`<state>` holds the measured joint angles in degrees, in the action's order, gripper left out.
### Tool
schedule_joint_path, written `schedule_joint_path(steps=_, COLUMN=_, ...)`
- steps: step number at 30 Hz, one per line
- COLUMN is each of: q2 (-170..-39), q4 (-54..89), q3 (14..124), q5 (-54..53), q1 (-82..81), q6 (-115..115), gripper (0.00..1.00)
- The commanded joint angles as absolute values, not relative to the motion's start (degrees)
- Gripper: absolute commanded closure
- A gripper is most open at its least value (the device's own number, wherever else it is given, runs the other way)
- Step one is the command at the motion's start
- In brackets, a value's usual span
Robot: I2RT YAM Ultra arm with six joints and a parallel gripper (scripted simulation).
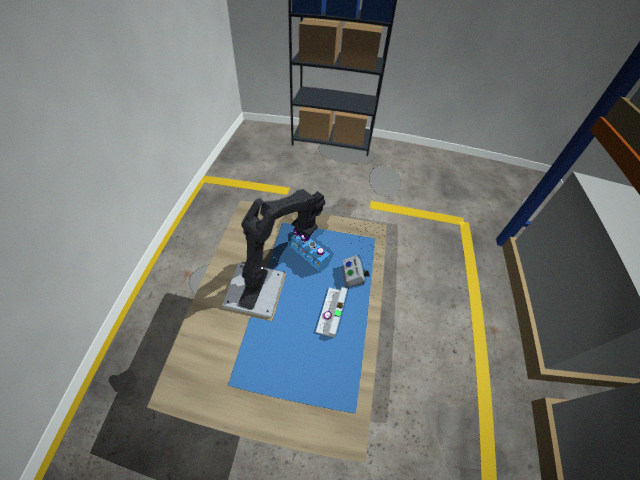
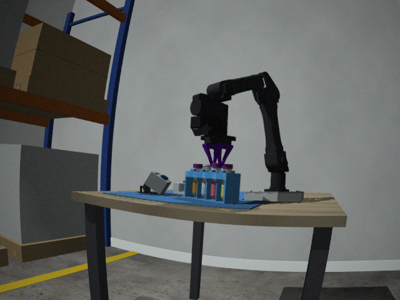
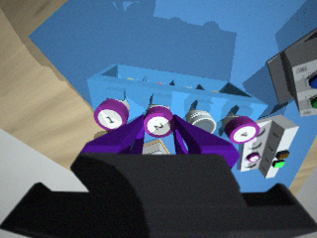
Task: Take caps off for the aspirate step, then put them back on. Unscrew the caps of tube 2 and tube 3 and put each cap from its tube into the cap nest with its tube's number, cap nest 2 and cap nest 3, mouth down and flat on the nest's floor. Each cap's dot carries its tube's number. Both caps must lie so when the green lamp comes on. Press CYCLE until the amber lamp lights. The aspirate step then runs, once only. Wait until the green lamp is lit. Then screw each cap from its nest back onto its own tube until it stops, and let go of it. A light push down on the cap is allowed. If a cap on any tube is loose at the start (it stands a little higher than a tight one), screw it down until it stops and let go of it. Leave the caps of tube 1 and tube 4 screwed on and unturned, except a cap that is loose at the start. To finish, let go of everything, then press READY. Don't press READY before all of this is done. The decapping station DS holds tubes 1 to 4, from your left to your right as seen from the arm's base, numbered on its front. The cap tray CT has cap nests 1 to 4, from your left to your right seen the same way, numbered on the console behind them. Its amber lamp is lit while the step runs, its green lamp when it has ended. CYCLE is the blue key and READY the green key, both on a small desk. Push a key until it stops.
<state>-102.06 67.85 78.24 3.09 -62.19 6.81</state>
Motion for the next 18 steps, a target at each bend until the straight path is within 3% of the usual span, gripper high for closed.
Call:
schedule_joint_path(steps=1, q2=-101.6, q4=67.9, q3=78.5, q5=3.1, q1=-62.2, q6=-2.3, gripper=1.00)
schedule_joint_path(steps=18, q2=-101.6, q4=67.9, q3=78.5, q5=3.1, q1=-62.2, q6=-22.4, gripper=1.00)
